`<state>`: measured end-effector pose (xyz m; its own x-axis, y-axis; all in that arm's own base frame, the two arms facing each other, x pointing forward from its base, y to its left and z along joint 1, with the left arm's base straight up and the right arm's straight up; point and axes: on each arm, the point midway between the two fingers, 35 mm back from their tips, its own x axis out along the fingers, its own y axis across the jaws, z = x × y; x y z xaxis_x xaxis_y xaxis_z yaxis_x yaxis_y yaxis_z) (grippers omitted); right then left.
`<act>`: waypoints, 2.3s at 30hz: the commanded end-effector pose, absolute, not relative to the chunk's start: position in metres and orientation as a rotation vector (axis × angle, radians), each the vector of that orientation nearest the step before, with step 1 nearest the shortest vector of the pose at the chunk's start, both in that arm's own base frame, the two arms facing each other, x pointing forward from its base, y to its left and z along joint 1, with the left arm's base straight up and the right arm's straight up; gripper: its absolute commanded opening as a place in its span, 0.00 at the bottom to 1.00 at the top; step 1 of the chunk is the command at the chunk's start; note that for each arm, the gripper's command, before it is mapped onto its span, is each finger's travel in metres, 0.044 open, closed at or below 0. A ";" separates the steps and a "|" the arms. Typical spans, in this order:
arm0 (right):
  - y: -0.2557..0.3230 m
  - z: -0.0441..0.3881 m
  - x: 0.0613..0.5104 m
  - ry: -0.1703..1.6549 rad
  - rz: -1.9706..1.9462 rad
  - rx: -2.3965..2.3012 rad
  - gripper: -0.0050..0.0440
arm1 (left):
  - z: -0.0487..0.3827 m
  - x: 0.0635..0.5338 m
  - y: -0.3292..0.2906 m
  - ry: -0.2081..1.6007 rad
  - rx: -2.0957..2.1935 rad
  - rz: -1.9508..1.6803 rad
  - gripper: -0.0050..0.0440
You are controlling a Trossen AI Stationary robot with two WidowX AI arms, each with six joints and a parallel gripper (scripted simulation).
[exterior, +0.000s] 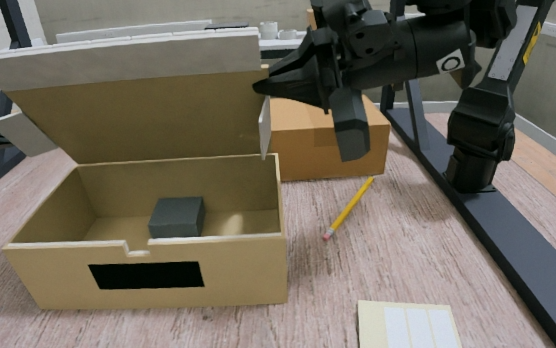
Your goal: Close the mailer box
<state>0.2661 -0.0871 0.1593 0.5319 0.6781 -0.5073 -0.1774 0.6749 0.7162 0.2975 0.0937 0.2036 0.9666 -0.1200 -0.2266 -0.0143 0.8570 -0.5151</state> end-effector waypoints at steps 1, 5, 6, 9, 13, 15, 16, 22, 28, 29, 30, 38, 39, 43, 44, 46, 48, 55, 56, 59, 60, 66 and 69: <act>-0.090 0.166 0.272 0.851 0.557 0.625 0.00 | 0.214 0.298 0.094 0.234 -0.522 -0.061 0.00; -0.091 0.166 0.275 0.848 0.558 0.626 0.00 | 0.214 0.298 0.094 0.234 -0.522 -0.061 0.00; -0.091 0.166 0.275 0.848 0.558 0.626 0.00 | 0.214 0.298 0.094 0.234 -0.522 -0.061 0.00; -0.092 0.166 0.276 0.848 0.558 0.626 0.00 | 0.214 0.298 0.094 0.234 -0.522 -0.061 0.00; -0.093 0.165 0.278 0.847 0.558 0.627 0.00 | 0.214 0.298 0.094 0.234 -0.522 -0.061 0.00; -0.093 0.165 0.279 0.847 0.558 0.627 0.00 | 0.214 0.298 0.094 0.234 -0.522 -0.061 0.00; -0.094 0.165 0.280 0.847 0.558 0.627 0.00 | 0.214 0.298 0.094 0.234 -0.522 -0.061 0.00; -0.095 0.164 0.284 0.847 0.559 0.627 0.00 | 0.214 0.298 0.094 0.234 -0.522 -0.061 0.00; -0.096 0.163 0.286 0.846 0.559 0.626 0.00 | 0.214 0.298 0.094 0.234 -0.522 -0.061 0.00; -0.096 0.163 0.287 0.847 0.559 0.627 0.00 | 0.214 0.298 0.094 0.234 -0.522 -0.061 0.00; -0.096 0.163 0.287 0.846 0.559 0.627 0.00 | 0.214 0.298 0.094 0.234 -0.522 -0.061 0.00; -0.098 0.162 0.292 0.846 0.559 0.626 0.00 | 0.214 0.298 0.094 0.234 -0.522 -0.061 0.00; -0.099 0.162 0.293 0.846 0.559 0.626 0.00 | 0.214 0.298 0.094 0.234 -0.522 -0.061 0.00; -0.099 0.162 0.294 0.846 0.559 0.626 0.00 | 0.214 0.298 0.094 0.234 -0.522 -0.061 0.00; -0.099 0.162 0.294 0.844 0.559 0.623 0.00 | 0.214 0.298 0.094 0.234 -0.522 -0.061 0.00; -0.100 0.161 0.296 0.846 0.559 0.626 0.00 | 0.214 0.298 0.094 0.234 -0.522 -0.061 0.00; -0.100 0.161 0.297 0.846 0.559 0.626 0.00 | 0.214 0.298 0.094 0.234 -0.522 -0.061 0.00; -0.102 0.160 0.301 0.846 0.559 0.626 0.00 | 0.214 0.298 0.094 0.234 -0.522 -0.061 0.00; -0.102 0.160 0.302 0.846 0.559 0.626 0.00 | 0.214 0.298 0.094 0.234 -0.522 -0.061 0.00; -0.103 0.159 0.302 0.849 0.557 0.624 0.00 | 0.214 0.298 0.094 0.234 -0.522 -0.061 0.00; -0.103 0.159 0.302 0.849 0.557 0.624 0.00 | 0.214 0.298 0.094 0.234 -0.522 -0.061 0.00; -0.104 0.158 0.306 0.849 0.557 0.624 0.00 | 0.214 0.298 0.094 0.234 -0.522 -0.061 0.00; -0.105 0.158 0.308 0.849 0.557 0.624 0.00 | 0.214 0.298 0.094 0.234 -0.522 -0.061 0.00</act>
